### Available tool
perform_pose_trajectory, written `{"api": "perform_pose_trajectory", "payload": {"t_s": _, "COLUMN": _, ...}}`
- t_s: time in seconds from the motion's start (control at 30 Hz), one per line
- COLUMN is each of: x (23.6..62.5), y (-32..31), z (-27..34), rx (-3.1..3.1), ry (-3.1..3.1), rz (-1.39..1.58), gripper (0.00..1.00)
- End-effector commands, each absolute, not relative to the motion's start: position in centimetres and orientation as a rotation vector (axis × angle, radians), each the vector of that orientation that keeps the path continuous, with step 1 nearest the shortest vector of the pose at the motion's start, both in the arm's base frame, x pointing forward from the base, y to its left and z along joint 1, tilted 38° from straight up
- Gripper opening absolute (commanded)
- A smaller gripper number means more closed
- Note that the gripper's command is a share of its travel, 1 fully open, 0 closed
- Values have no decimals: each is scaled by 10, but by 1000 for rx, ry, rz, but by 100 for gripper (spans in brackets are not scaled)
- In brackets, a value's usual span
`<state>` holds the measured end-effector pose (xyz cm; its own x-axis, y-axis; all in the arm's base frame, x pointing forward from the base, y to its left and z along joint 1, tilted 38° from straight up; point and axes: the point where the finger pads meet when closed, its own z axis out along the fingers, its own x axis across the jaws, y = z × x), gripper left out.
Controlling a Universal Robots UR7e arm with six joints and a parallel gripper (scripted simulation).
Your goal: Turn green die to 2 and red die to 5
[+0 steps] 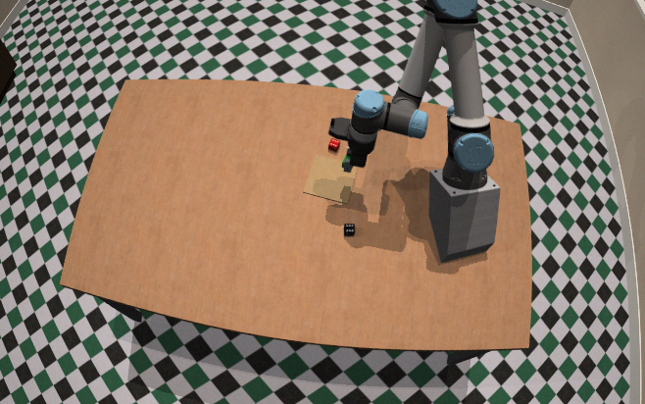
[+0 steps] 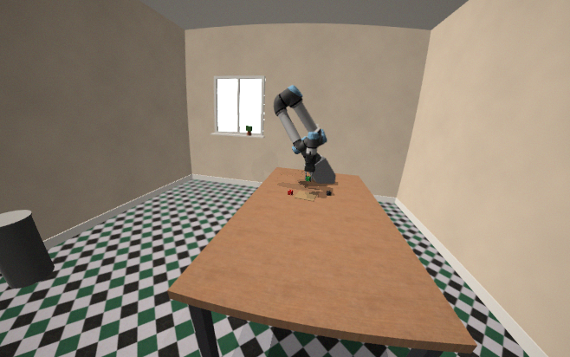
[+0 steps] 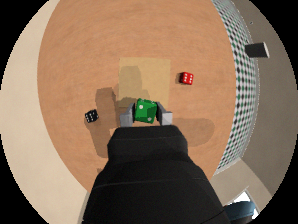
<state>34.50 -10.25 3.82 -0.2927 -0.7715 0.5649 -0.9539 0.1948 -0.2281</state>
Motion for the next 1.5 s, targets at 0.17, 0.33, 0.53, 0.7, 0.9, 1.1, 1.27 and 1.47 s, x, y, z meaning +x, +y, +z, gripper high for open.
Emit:
{"api": "perform_pose_trajectory", "payload": {"t_s": 0.17, "x": 345, "y": -103, "z": 37, "rx": 1628, "ry": -2151, "rz": 787, "gripper": 57}}
{"api": "perform_pose_trajectory", "payload": {"t_s": 0.33, "x": 346, "y": -106, "z": 33, "rx": 1628, "ry": -2151, "rz": 787, "gripper": 57}}
{"api": "perform_pose_trajectory", "payload": {"t_s": 0.53, "x": 346, "y": -112, "z": 26, "rx": 1628, "ry": -2151, "rz": 787, "gripper": 57}}
{"api": "perform_pose_trajectory", "payload": {"t_s": 0.7, "x": 347, "y": -118, "z": 18, "rx": 1628, "ry": -2151, "rz": 787, "gripper": 57}}
{"api": "perform_pose_trajectory", "payload": {"t_s": 0.9, "x": 348, "y": -128, "z": 5, "rx": 1628, "ry": -2151, "rz": 787, "gripper": 57}}
{"api": "perform_pose_trajectory", "payload": {"t_s": 1.1, "x": 349, "y": -138, "z": -7, "rx": 1628, "ry": -2151, "rz": 787, "gripper": 57}}
{"api": "perform_pose_trajectory", "payload": {"t_s": 1.27, "x": 350, "y": -144, "z": -16, "rx": 1628, "ry": -2151, "rz": 787, "gripper": 57}}
{"api": "perform_pose_trajectory", "payload": {"t_s": 1.47, "x": 351, "y": -153, "z": -27, "rx": 1628, "ry": -2151, "rz": 787, "gripper": 57}}
